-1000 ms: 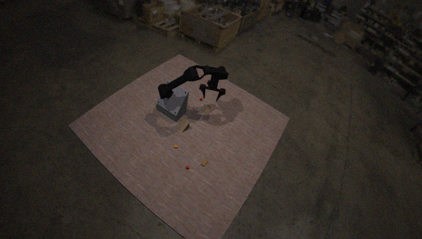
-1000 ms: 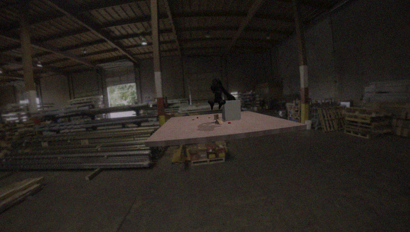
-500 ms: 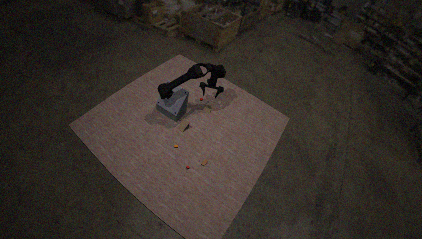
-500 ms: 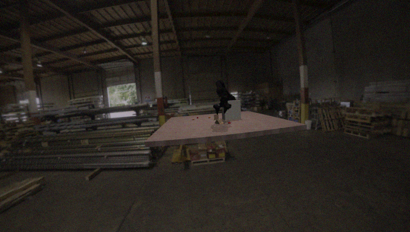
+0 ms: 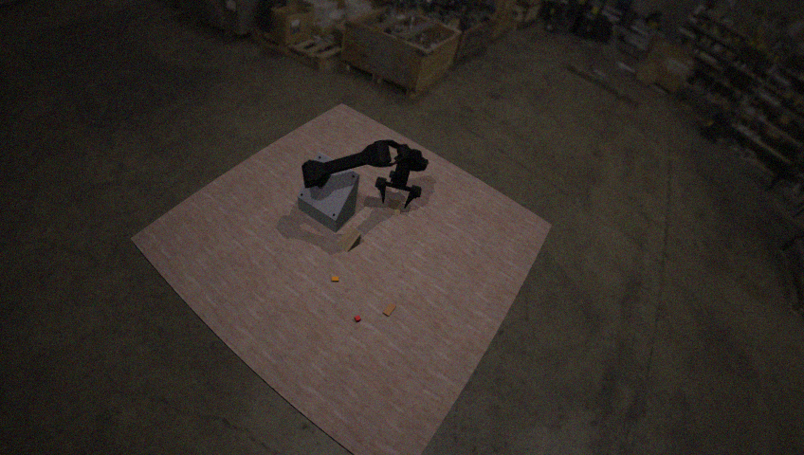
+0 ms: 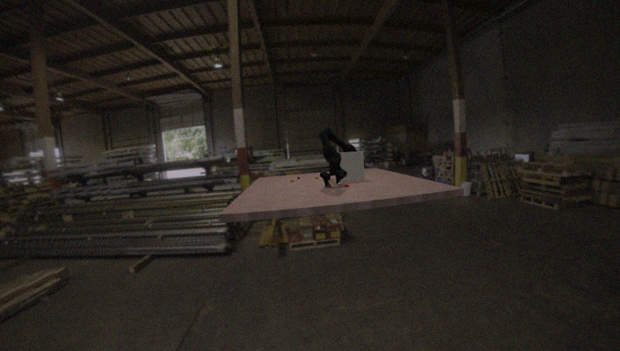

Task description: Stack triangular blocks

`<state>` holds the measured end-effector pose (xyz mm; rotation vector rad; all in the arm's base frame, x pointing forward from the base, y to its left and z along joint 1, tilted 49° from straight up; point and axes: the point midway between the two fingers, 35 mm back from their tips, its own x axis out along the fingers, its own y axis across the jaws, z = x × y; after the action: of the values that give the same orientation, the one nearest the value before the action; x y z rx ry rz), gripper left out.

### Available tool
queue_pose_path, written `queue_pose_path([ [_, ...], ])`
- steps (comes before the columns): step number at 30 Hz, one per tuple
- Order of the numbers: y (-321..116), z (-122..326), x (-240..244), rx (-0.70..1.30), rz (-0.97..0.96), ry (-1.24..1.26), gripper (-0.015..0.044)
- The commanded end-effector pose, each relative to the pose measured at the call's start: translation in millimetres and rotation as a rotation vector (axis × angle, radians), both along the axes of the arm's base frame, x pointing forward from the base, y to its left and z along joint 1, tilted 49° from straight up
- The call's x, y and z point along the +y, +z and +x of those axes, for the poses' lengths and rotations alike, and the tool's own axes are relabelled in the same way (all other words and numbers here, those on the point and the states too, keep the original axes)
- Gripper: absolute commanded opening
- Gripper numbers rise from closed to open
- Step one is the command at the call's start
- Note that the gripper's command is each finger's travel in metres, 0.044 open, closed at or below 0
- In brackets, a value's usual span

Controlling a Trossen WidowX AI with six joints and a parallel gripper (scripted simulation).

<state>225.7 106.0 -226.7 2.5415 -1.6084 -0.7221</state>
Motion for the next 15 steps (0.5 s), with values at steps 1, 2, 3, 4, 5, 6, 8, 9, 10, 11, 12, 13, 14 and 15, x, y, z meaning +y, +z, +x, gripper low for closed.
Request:
queue_pose_path([
  [1,-0.7,2.4,-1.1,-0.004,0.001,0.016,0.0440],
  [2,-0.7,2.4,-1.1,-0.004,0.001,0.016,0.0440],
  [3,-0.7,2.4,-1.1,-0.004,0.001,0.016,0.0440],
  [4,-0.7,2.4,-1.1,-0.004,0.001,0.016,0.0440],
  [5,-0.8,1.5,-0.2,-0.005,0.004,0.010,0.0414],
  [6,-0.8,1.5,-0.2,-0.005,0.004,0.010,0.0387],
  [8,-0.8,1.5,-0.2,-0.005,0.004,0.010,0.0335],
  [9,-0.8,1.5,-0.2,-0.005,0.004,0.010,0.0309],
  [10,-0.8,1.5,-0.2,-0.005,0.004,0.010,0.0282],
  [11,-0.8,1.5,-0.2,-0.005,0.004,0.010,0.0256],
  [12,-0.8,1.5,-0.2,-0.005,0.004,0.010,0.0250],
  [13,-0.8,1.5,-0.2,-0.005,0.004,0.010,0.0243],
  [14,-0.8,1.5,-0.2,-0.005,0.004,0.010,0.0236],
  [15,-0.8,1.5,-0.2,-0.005,0.004,0.010,0.0230],
])
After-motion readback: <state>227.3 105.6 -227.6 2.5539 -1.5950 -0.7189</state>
